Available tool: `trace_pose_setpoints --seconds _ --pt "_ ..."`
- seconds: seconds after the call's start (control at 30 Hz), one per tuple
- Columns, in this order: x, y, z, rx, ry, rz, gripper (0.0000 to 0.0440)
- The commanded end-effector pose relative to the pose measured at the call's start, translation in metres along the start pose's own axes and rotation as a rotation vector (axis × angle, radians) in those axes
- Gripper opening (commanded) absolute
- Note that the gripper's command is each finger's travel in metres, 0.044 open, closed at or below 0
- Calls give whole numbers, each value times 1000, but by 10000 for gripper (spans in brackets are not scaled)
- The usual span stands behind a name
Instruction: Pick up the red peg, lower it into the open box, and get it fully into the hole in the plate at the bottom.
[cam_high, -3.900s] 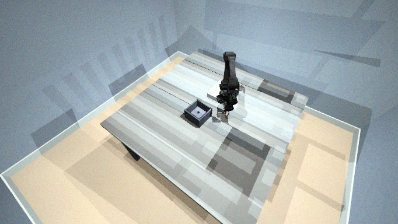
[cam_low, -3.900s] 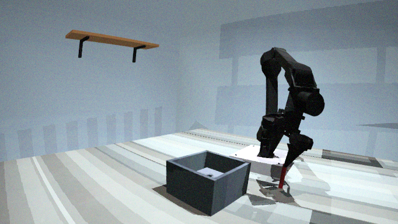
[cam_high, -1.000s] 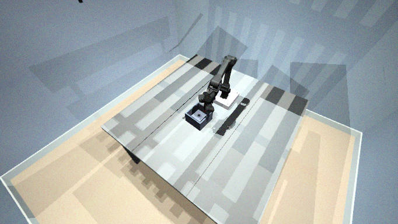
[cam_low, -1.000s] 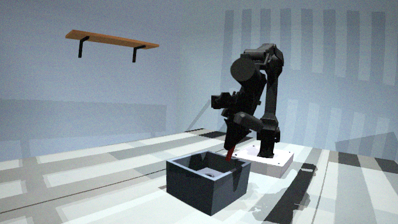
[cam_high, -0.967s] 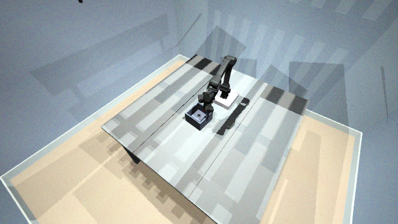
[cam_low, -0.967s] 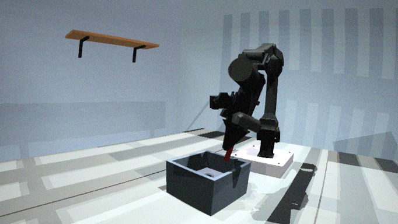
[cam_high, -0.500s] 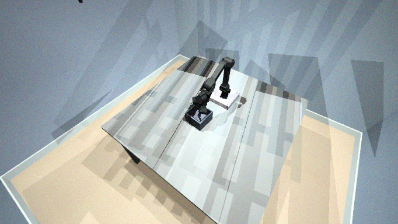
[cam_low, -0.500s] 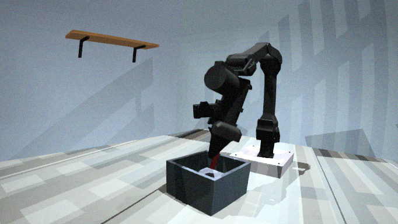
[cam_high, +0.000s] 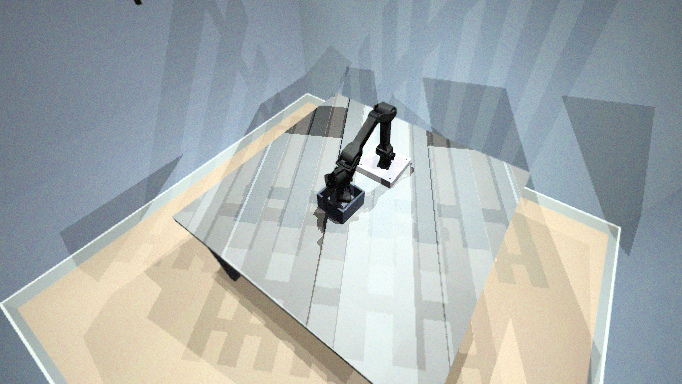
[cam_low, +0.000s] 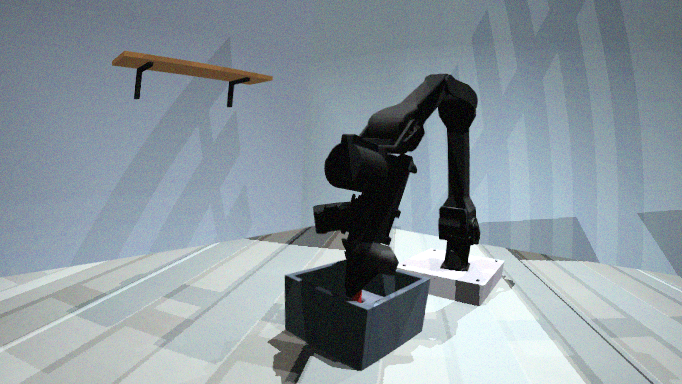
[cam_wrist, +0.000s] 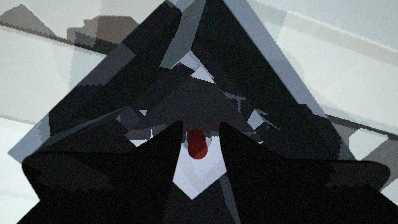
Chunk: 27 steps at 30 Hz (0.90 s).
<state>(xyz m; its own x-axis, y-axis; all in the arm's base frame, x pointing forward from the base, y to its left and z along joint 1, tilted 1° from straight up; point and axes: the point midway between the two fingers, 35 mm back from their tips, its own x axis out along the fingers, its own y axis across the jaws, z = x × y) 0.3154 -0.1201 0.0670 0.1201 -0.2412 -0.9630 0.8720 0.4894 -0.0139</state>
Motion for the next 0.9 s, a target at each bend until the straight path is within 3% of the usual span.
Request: trace_pose_setpoints --seconds 0.0,0.17,0.47,0.87 --pt "3 4 7 -20 -1 -4 162" --pt "6 10 20 -38 -8 -2 211" --pt "6 20 47 -51 -51 20 438" --pt "-7 29 87 -40 -161 60 440"
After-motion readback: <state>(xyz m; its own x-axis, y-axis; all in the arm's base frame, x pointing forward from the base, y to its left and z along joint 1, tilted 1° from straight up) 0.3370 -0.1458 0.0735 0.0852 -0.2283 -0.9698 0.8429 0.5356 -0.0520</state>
